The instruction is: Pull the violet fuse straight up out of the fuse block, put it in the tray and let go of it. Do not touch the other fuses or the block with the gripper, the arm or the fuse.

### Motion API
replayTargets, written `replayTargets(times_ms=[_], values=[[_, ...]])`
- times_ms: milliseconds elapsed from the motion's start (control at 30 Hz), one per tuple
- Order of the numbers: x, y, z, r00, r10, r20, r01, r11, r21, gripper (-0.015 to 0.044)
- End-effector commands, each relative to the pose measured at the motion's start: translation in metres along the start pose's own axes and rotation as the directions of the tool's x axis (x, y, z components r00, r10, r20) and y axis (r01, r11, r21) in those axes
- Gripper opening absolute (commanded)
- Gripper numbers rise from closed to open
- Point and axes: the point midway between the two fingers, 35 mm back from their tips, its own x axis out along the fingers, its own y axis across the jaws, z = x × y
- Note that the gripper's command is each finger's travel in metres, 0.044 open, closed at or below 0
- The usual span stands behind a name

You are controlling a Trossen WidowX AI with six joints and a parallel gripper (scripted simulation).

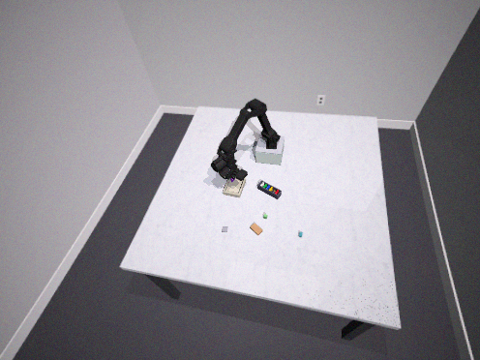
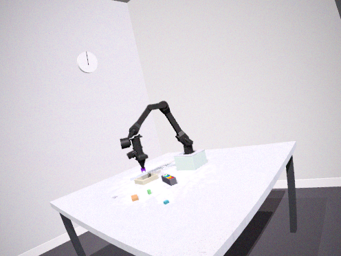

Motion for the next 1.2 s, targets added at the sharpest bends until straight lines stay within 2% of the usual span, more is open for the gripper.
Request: replayTargets(times_ms=[0, 733, 1167], values=[[0.011, 0.000, -0.003, 1.000, -0.002, -0.016, 0.002, 1.000, -0.005, 0.0000], [0.035, 0.000, -0.004, 1.000, -0.002, -0.016, 0.002, 1.000, -0.005, 0.0000], [0.029, 0.000, -0.002, 1.000, 0.001, -0.009, -0.001, 1.000, 0.000, 0.0330]])
